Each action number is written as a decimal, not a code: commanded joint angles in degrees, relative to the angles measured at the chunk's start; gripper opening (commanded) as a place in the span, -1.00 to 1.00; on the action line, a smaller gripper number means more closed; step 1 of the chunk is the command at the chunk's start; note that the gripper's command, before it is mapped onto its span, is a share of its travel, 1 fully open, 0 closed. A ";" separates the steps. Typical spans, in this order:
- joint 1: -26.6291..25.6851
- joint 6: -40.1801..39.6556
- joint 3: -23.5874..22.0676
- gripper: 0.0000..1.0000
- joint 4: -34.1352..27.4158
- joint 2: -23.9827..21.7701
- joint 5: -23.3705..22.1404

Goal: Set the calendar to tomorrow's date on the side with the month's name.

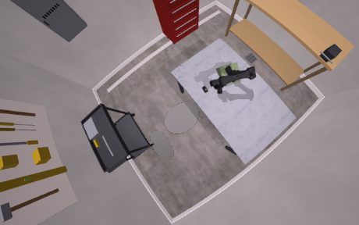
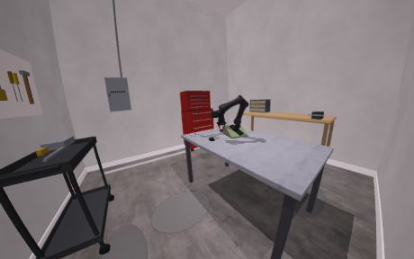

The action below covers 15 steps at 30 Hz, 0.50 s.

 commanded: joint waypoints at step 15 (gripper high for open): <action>-1.83 18.79 3.78 -0.49 -1.37 3.48 -0.11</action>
